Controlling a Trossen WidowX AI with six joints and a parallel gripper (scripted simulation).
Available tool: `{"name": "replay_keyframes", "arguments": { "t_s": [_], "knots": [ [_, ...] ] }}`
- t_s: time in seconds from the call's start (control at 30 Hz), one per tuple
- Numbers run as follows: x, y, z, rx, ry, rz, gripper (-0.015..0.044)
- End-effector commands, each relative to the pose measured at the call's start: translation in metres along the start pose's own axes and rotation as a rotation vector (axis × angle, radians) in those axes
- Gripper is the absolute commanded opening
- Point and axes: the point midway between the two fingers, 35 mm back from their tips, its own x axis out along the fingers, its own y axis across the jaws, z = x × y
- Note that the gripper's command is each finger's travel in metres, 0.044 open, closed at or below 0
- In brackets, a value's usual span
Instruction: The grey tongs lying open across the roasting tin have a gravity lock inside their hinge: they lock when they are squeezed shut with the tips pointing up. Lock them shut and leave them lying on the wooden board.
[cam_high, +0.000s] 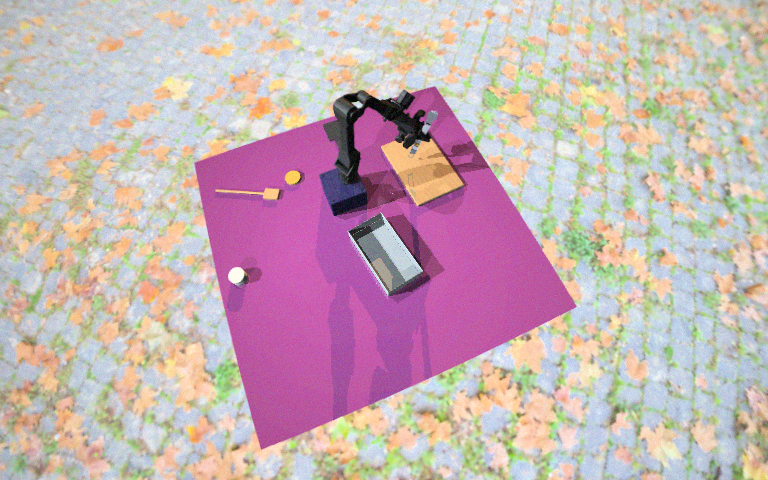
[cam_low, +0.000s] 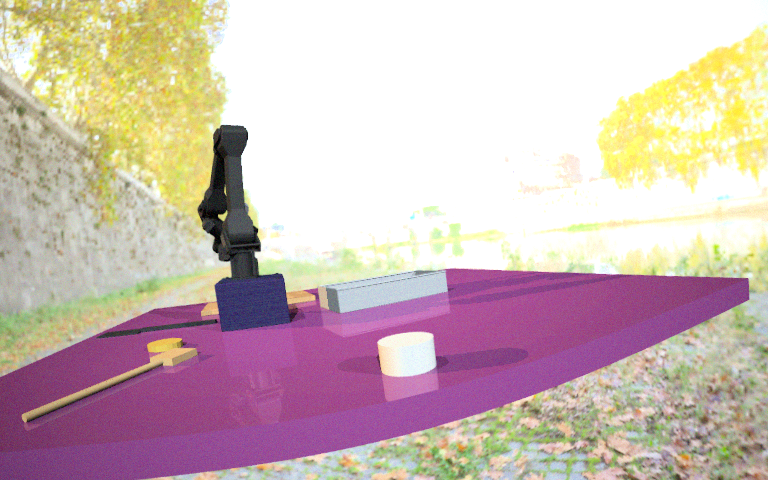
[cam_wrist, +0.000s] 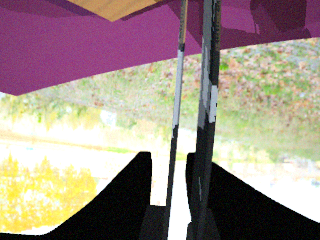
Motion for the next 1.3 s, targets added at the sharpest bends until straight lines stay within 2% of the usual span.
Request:
{"name": "replay_keyframes", "arguments": {
  "t_s": [0.0,0.63,1.27],
  "knots": [
    [0.006,-0.004,-0.001,-0.004,-0.059,-0.006,-0.015],
    [0.028,-0.006,0.003,-0.05,-0.445,-0.013,-0.015],
    [0.022,0.007,0.0,-0.003,-0.864,-0.015,-0.015]
  ]
}}
